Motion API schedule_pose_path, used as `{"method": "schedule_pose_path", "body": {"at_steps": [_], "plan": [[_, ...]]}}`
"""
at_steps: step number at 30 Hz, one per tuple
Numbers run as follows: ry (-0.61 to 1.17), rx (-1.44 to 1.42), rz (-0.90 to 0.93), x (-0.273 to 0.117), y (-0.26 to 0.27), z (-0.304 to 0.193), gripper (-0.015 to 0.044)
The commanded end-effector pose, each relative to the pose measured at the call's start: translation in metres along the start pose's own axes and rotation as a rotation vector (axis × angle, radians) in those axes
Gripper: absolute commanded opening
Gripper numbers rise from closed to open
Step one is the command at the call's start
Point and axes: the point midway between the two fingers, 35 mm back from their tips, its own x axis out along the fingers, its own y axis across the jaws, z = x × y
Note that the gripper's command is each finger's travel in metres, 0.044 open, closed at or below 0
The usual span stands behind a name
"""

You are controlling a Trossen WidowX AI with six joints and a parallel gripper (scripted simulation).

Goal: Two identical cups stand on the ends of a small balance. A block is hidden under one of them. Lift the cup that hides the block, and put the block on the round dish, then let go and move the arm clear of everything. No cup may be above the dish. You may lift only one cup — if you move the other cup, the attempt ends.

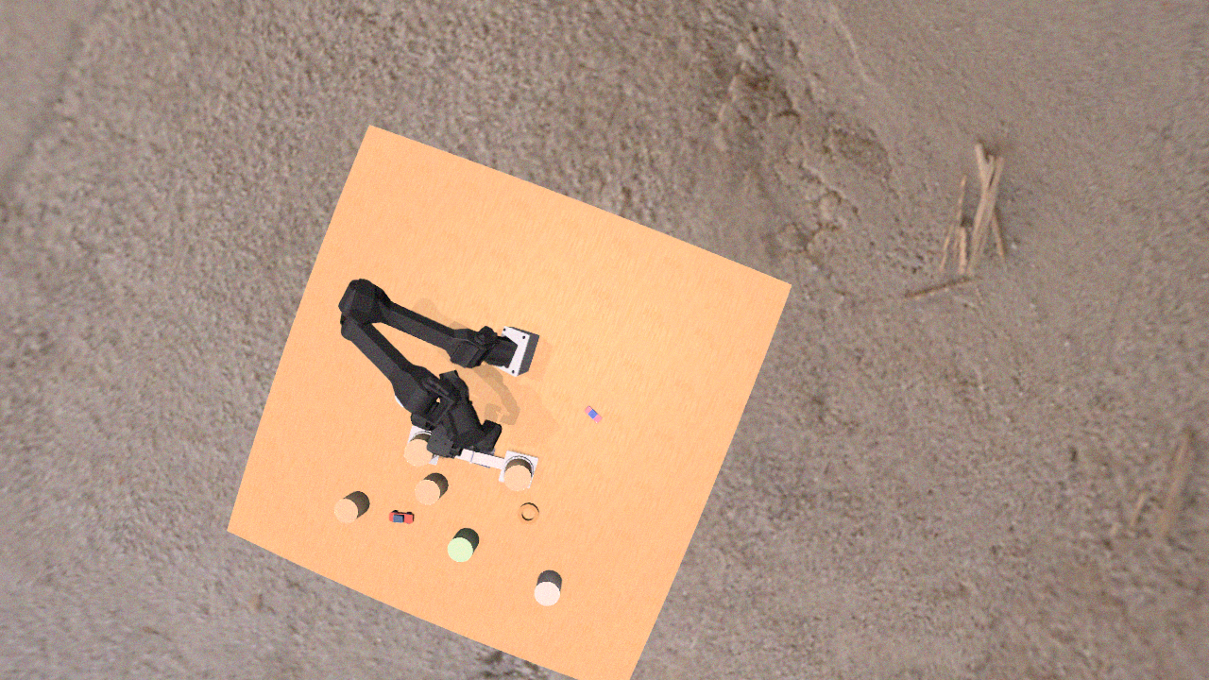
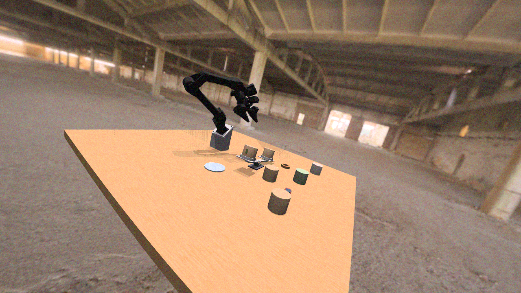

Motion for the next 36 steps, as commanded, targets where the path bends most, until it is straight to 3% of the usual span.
{"method": "schedule_pose_path", "body": {"at_steps": [1, 14, 36], "plan": [[0.013, -0.039, -0.001, -0.001, -0.006, -0.006, 0.0440], [0.153, 0.168, 0.022, 0.009, 0.021, 0.005, 0.0440], [0.411, 0.791, -0.198, 0.067, 0.064, 0.021, 0.0440]]}}
